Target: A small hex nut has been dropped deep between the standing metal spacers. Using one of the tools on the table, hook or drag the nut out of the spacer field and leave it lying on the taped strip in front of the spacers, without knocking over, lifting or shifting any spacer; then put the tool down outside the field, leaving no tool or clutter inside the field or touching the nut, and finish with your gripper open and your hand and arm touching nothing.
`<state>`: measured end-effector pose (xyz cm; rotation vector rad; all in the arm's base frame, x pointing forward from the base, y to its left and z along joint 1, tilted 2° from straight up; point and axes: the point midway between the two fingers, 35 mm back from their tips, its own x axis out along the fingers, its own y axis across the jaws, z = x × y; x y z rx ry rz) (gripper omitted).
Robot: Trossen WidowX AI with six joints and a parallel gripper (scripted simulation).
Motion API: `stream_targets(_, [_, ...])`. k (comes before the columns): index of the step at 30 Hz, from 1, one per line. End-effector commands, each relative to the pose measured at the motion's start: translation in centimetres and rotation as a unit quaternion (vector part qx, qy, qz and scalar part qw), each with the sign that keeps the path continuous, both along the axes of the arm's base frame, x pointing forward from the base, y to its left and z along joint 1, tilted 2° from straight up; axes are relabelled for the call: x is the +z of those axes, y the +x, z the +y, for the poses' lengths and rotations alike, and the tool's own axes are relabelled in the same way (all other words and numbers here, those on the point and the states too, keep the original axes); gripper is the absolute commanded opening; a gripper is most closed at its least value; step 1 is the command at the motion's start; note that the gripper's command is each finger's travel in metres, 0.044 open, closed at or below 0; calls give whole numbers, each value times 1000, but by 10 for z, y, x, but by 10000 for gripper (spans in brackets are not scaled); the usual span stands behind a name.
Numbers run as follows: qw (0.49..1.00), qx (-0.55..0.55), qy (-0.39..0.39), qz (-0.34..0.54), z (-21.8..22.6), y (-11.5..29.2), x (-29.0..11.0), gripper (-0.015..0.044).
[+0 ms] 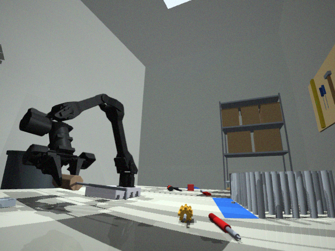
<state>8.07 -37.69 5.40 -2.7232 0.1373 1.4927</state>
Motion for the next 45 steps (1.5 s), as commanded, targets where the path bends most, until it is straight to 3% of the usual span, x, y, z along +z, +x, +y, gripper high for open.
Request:
stream_targets(1, [1000, 3, -1, -5, 1, 1, -4, 0])
stream_targets(45, [1000, 3, 0, -5, 9, 1, -44, 0])
